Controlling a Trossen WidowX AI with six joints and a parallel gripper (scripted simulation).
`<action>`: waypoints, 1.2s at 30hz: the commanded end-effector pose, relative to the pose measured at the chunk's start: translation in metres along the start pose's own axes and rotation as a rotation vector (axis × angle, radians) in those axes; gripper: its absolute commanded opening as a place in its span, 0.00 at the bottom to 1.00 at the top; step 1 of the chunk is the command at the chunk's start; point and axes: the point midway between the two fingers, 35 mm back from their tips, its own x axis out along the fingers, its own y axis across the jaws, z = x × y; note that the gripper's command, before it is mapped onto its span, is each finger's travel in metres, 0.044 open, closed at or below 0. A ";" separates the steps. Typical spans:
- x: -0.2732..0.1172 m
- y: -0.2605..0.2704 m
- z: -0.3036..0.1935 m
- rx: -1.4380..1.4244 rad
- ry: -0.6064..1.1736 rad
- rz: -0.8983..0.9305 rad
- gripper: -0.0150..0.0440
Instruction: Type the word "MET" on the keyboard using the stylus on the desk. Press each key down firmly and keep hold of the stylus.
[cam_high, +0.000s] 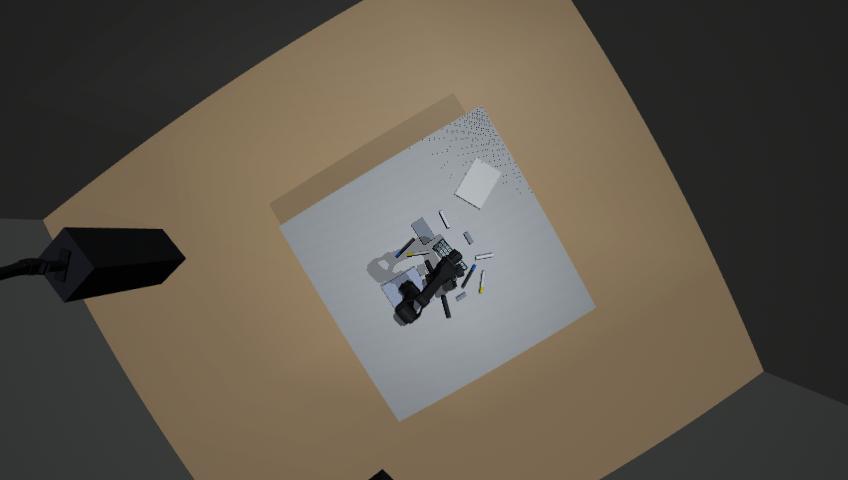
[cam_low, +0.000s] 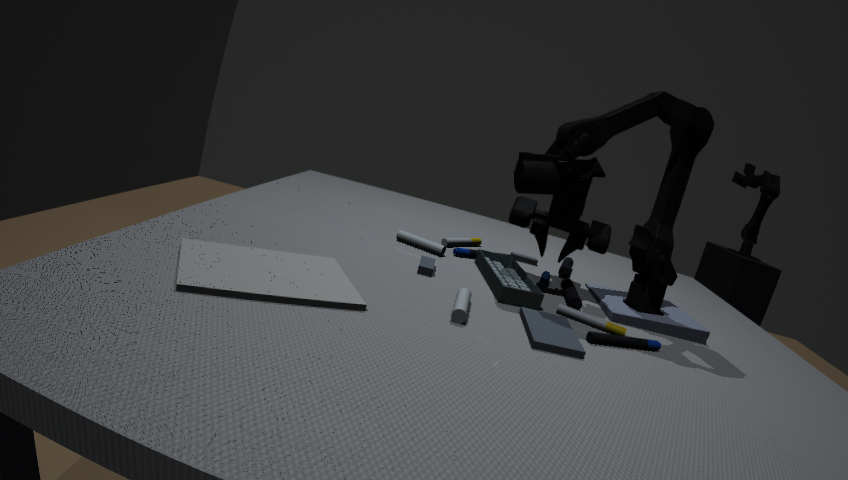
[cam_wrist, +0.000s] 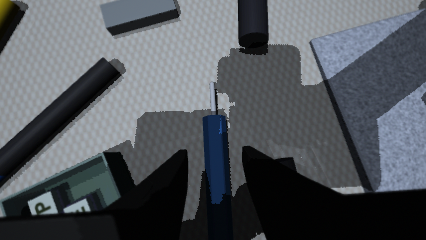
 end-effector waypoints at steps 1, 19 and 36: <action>0.004 -0.002 -0.001 -0.002 -0.008 -0.004 0.51; 0.016 -0.003 -0.008 -0.002 -0.008 -0.004 0.51; 0.027 -0.003 -0.014 -0.002 -0.008 -0.004 0.51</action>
